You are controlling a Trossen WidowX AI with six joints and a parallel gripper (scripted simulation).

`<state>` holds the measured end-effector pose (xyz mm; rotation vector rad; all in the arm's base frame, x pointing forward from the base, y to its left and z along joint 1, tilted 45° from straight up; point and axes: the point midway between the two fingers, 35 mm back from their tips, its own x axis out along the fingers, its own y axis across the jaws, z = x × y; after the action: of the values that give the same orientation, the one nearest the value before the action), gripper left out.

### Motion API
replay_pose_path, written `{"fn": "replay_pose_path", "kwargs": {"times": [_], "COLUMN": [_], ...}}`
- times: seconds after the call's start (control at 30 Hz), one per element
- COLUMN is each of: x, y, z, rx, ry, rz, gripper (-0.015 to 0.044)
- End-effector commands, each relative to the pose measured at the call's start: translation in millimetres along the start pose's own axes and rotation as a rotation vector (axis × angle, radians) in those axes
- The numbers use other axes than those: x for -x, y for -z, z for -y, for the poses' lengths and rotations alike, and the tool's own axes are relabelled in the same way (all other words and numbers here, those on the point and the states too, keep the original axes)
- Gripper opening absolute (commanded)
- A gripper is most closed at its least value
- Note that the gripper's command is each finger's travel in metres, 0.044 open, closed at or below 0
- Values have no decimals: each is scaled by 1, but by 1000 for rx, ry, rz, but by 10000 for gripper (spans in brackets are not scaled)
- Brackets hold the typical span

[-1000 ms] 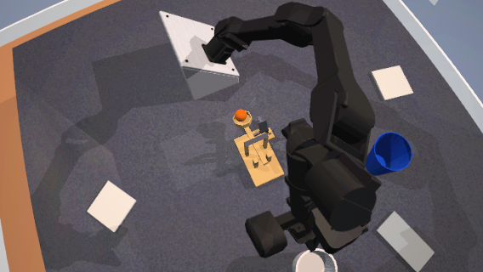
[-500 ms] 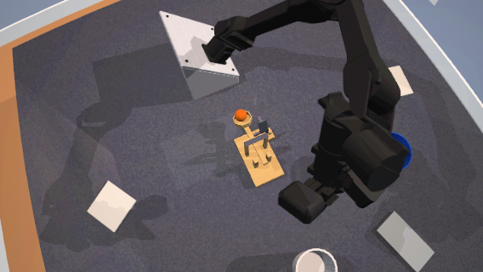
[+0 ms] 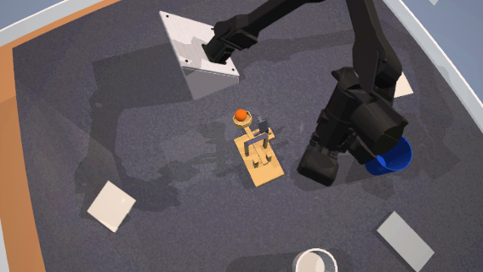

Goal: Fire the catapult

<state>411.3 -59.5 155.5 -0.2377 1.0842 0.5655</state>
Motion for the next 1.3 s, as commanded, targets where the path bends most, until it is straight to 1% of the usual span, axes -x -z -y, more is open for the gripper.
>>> {"fn": "replay_pose_path", "kwargs": {"times": [0.0,0.43,0.97,1.27], "x": [0,5,9,7], "y": [14,68,154,157], "z": [-21,-89,-153,-155], "rx": [101,482,965,985], "ry": [-3,-34,-131,-137], "rz": [-59,-242,-462,-471], "gripper": [0,0,0,0]}}
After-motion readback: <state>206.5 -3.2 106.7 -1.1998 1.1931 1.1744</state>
